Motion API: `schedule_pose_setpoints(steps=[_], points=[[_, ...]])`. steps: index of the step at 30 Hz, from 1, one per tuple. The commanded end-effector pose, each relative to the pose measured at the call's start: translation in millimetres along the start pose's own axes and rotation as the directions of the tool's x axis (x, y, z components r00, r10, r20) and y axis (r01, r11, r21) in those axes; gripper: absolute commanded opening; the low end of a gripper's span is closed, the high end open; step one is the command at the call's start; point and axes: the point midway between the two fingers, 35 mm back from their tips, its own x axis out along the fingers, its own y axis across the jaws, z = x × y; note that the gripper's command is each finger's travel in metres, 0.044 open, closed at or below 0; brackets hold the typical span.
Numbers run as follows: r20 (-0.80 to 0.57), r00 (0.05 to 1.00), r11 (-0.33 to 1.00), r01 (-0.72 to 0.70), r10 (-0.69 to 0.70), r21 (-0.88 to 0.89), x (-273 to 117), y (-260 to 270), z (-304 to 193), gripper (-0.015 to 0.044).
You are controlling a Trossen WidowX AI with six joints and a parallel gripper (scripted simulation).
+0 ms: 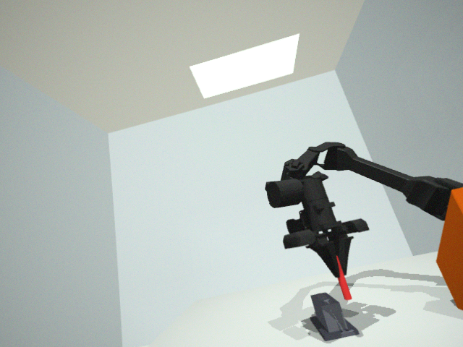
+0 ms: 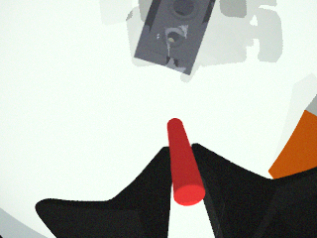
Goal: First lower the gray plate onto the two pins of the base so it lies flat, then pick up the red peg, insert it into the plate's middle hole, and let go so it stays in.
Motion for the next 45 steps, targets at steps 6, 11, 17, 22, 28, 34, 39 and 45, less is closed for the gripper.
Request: schedule_pose_setpoints(steps=[6, 11, 17, 22, 28, 34, 39, 45], points=[[0.009, 1.0, 1.0, -0.001, 0.001, -0.001, -1.0, -1.9, 26.3, 0.0], [0.015, 1.0, 1.0, 0.001, -0.001, -0.002, -1.2, -4.1, 41.7, 0.0], [0.022, 1.0, 1.0, 0.004, -0.004, -0.004, -1.3, -7.6, 60.2, 0.0], [0.029, 1.0, 1.0, 0.008, -0.008, -0.005, -1.3, -11.4, 75.8, 0.0], [0.038, 0.999, 1.0, 0.015, -0.014, -0.006, -1.2, -17.3, 94.4, 0.0], [0.04, 0.999, 1.0, 0.016, -0.016, -0.006, -1.0, -18.8, 98.6, 0.0], [0.04, 0.999, 1.0, 0.016, -0.016, -0.006, -1.0, -18.8, 98.6, 0.0], [0.04, 0.999, 1.0, 0.016, -0.016, -0.006, -1.0, -18.8, 98.6, 0.0]])
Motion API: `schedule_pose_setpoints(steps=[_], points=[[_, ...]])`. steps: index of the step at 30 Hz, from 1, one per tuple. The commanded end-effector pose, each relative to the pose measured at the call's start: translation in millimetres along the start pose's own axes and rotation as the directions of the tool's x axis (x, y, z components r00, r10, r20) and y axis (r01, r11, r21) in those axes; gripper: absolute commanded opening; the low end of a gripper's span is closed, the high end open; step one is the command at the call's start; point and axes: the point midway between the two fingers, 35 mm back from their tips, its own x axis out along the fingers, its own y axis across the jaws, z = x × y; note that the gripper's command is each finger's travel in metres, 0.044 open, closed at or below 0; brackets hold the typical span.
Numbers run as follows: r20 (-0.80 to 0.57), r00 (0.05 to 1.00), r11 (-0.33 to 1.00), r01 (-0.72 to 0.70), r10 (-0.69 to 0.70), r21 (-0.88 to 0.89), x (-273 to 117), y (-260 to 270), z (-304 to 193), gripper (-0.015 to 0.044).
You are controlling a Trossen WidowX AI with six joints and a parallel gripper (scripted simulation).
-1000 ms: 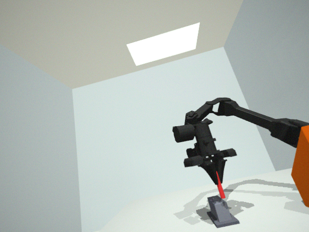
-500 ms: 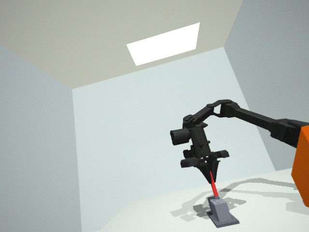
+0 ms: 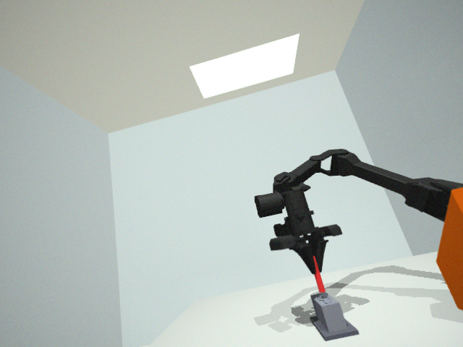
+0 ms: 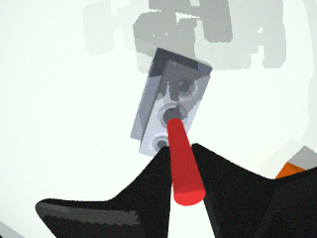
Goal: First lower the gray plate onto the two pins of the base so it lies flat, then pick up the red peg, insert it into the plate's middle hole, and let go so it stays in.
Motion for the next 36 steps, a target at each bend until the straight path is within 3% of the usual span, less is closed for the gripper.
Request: schedule_pose_setpoints(steps=[1, 36], points=[[0.003, 1.0, 1.0, 0.001, -0.001, -0.004, -0.3, -0.4, 0.9, 0.0], [0.001, 1.0, 1.0, -0.001, 0.001, 0.002, 14.8, -0.4, 2.5, 0.0]])
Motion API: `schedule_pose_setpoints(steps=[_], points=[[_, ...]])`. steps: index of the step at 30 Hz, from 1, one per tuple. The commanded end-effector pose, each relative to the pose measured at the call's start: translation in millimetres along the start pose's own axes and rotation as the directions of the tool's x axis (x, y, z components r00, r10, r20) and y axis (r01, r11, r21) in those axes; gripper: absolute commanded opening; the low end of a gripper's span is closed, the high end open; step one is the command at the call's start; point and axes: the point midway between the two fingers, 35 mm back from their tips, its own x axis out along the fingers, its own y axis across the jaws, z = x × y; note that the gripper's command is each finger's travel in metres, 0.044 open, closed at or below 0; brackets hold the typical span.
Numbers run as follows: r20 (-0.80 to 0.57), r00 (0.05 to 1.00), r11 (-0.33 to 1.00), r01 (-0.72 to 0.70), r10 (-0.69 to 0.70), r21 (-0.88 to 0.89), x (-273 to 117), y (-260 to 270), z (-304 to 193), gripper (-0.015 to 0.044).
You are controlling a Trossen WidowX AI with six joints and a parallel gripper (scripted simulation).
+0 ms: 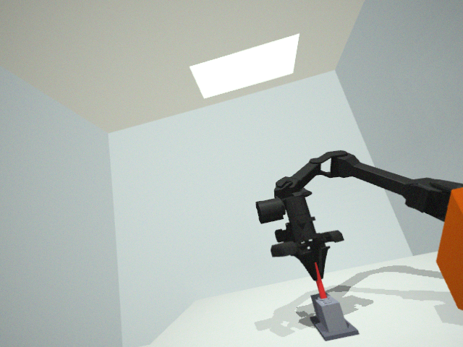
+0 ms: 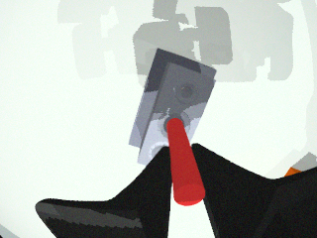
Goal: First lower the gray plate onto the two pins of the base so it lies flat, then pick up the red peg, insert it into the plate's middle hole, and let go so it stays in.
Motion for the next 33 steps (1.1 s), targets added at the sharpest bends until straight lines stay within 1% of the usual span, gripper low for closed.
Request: schedule_pose_setpoints(steps=[1, 27, 32, 33], points=[[0.0, 1.0, 1.0, 0.0, 0.0, 0.001, -0.3, -0.1, 0.3, 0.0], [0.0, 1.0, 1.0, 0.0, 0.0, 0.004, 2.1, 0.8, -0.5, 0.0], [0.0, 1.0, 1.0, 0.0, 0.0, 0.004, 2.1, 0.8, -0.5, 0.0131], [0.0, 1.0, 1.0, 0.0, 0.0, 0.004, 2.1, 0.8, -0.5, 0.015]])
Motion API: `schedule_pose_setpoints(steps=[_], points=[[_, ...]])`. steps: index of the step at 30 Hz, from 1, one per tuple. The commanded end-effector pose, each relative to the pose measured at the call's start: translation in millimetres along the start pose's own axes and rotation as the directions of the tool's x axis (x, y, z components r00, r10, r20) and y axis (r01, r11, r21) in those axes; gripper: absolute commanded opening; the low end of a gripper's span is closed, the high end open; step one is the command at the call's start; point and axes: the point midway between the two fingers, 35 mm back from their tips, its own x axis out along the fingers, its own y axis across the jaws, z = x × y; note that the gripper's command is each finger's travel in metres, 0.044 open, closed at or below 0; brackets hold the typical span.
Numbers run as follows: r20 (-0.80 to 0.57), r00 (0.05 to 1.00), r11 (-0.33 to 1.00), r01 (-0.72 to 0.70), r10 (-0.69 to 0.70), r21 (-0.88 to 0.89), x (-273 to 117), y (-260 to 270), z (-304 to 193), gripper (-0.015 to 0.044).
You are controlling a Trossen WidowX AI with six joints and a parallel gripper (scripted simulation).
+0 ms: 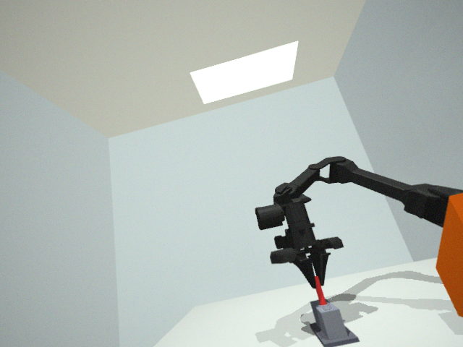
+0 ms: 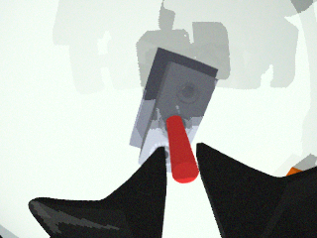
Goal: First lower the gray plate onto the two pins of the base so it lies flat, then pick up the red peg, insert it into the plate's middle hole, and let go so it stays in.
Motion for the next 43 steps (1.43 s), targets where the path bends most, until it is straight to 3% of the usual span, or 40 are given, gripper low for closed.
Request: schedule_pose_setpoints(steps=[1, 43], points=[[0.0, 1.0, 1.0, 0.0, 0.0, 0.0, 0.0, -0.1, 0.0, 0.015], [0.002, 1.0, 1.0, 0.002, -0.002, -0.009, -24.4, -0.6, -3.7, 0.015]])
